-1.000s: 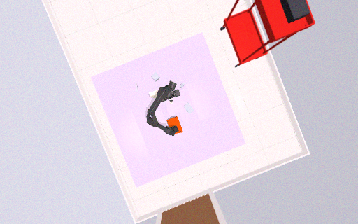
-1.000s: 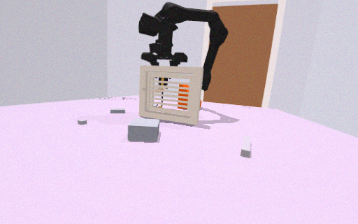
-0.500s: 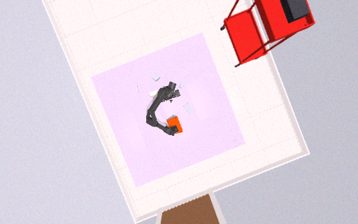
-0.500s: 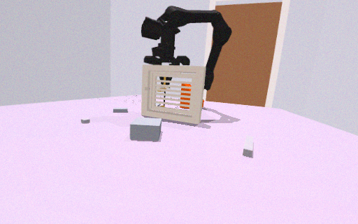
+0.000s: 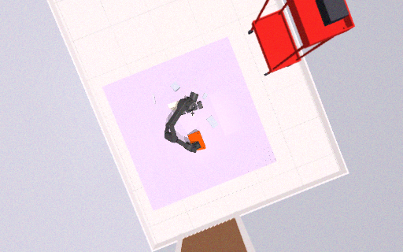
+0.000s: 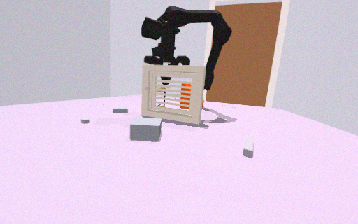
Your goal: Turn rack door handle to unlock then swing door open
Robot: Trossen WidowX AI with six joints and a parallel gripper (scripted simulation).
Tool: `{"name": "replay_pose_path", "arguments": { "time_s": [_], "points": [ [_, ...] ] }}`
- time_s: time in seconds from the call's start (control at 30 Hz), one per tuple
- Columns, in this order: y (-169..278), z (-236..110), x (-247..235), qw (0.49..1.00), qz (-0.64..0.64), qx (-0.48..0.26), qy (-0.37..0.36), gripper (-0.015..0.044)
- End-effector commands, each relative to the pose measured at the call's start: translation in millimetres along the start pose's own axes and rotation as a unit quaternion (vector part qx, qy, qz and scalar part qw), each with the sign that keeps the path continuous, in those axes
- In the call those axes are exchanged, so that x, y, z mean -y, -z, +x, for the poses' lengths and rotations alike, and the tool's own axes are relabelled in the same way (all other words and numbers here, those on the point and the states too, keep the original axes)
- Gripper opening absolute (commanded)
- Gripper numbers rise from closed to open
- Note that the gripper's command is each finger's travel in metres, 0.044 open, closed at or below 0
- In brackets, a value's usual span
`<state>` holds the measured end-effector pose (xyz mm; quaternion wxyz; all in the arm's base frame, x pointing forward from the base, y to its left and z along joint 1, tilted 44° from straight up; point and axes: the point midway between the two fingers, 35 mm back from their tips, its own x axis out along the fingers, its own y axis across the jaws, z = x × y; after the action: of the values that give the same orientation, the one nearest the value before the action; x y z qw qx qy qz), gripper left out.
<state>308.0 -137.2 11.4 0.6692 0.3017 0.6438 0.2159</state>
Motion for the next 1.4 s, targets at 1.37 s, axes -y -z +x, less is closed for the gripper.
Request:
{"name": "replay_pose_path", "arguments": {
  "time_s": [1.37],
  "points": [
    [-0.7,0.1,0.0,0.576,0.817,0.001,-0.002,0.0015]
  ]
}}
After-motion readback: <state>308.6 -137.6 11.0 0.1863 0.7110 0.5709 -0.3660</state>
